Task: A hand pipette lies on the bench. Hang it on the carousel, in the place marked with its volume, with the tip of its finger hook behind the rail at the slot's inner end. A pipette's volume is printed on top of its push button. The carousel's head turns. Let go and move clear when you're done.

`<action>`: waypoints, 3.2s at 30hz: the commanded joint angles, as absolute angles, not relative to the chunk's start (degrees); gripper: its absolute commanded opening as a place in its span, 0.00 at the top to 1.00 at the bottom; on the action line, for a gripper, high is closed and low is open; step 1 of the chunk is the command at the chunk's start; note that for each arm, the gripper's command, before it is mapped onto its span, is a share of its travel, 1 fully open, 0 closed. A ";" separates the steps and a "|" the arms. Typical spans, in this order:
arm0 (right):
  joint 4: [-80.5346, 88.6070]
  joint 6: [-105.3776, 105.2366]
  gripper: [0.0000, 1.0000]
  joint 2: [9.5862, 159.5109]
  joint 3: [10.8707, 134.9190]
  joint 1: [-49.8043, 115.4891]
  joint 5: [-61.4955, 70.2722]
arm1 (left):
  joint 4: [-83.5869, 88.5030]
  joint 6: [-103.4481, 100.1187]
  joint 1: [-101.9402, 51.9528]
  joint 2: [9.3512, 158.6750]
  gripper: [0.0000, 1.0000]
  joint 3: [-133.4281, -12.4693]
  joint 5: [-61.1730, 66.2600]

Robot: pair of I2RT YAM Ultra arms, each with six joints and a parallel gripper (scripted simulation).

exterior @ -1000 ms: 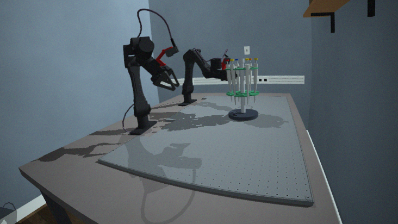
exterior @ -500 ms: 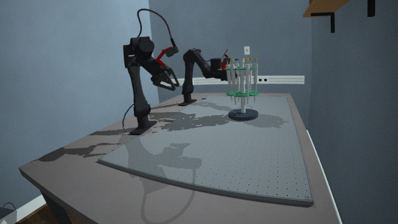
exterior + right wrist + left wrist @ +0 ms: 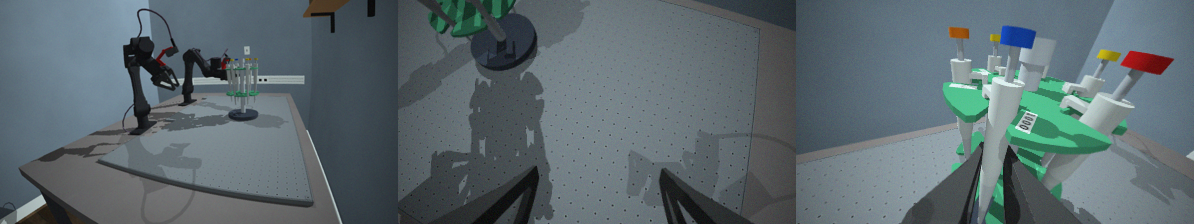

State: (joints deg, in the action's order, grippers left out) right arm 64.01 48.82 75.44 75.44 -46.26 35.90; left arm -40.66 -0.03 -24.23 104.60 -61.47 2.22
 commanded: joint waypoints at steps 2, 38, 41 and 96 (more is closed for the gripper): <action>63.19 49.10 0.00 75.45 76.83 -46.74 37.11 | -40.96 0.11 -23.59 101.92 0.88 -64.00 2.79; 63.19 49.10 0.00 75.45 76.83 -46.74 37.11 | -40.96 0.11 -23.59 101.92 0.88 -64.00 2.79; 63.19 49.10 0.00 75.45 76.83 -46.74 37.11 | -40.96 0.11 -23.59 101.92 0.88 -64.00 2.79; 63.19 49.10 0.00 75.45 76.83 -46.74 37.11 | -39.21 0.12 -23.44 100.85 0.88 -65.58 2.80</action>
State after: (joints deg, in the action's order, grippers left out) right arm 64.01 48.82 75.44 75.44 -46.26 35.90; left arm -37.78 -0.03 -24.23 103.39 -63.22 2.33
